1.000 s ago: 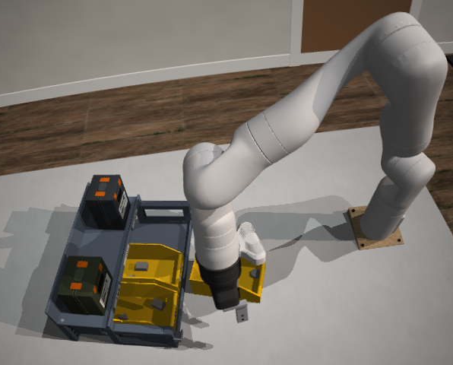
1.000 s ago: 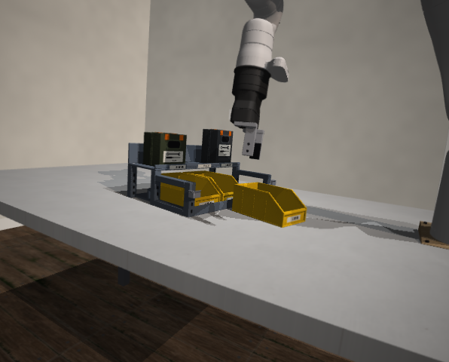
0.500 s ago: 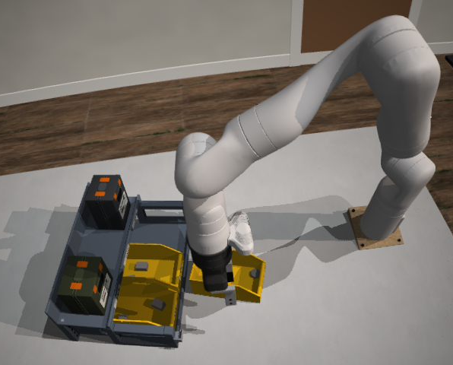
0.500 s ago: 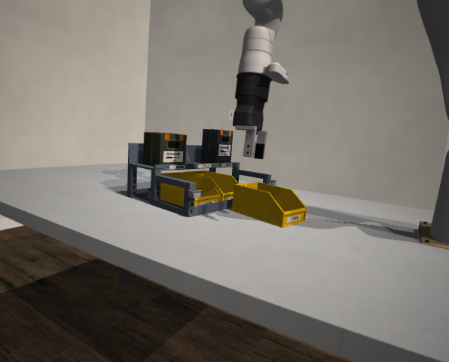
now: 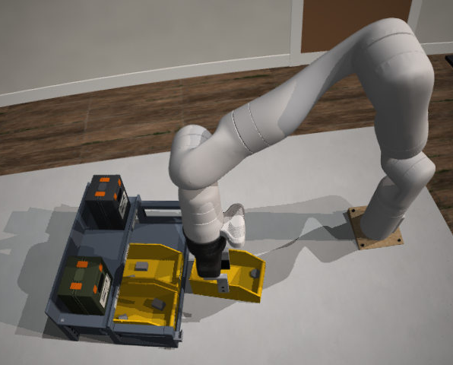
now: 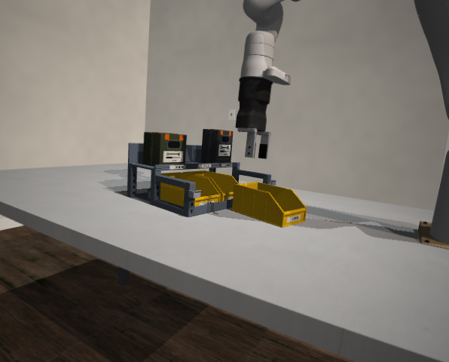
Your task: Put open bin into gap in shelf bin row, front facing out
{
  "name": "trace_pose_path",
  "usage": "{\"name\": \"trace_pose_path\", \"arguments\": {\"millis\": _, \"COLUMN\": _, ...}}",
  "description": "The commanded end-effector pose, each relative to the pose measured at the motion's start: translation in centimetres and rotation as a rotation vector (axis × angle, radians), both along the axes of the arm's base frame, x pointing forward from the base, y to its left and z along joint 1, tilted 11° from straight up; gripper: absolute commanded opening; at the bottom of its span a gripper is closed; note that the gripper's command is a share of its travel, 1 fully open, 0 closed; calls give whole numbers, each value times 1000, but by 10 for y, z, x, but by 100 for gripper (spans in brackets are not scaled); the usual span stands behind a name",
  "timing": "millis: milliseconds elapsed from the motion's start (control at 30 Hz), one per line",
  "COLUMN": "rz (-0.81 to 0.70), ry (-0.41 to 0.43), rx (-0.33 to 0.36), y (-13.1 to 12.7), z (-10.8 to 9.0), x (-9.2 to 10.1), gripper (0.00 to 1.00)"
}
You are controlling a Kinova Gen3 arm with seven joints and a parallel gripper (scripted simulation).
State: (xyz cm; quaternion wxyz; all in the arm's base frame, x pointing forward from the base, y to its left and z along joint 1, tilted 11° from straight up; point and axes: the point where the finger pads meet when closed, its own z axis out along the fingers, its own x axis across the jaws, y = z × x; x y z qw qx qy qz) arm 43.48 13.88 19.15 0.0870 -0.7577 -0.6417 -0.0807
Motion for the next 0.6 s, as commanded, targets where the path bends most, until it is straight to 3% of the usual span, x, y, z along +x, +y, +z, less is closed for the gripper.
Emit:
{"name": "trace_pose_path", "arguments": {"millis": 0, "rz": -19, "ry": 4, "rx": -7, "y": -5, "z": -1, "x": 2, "gripper": 100}}
{"name": "trace_pose_path", "arguments": {"millis": 567, "rz": -105, "ry": 25, "rx": -37, "y": -26, "z": -5, "x": 5, "gripper": 100}}
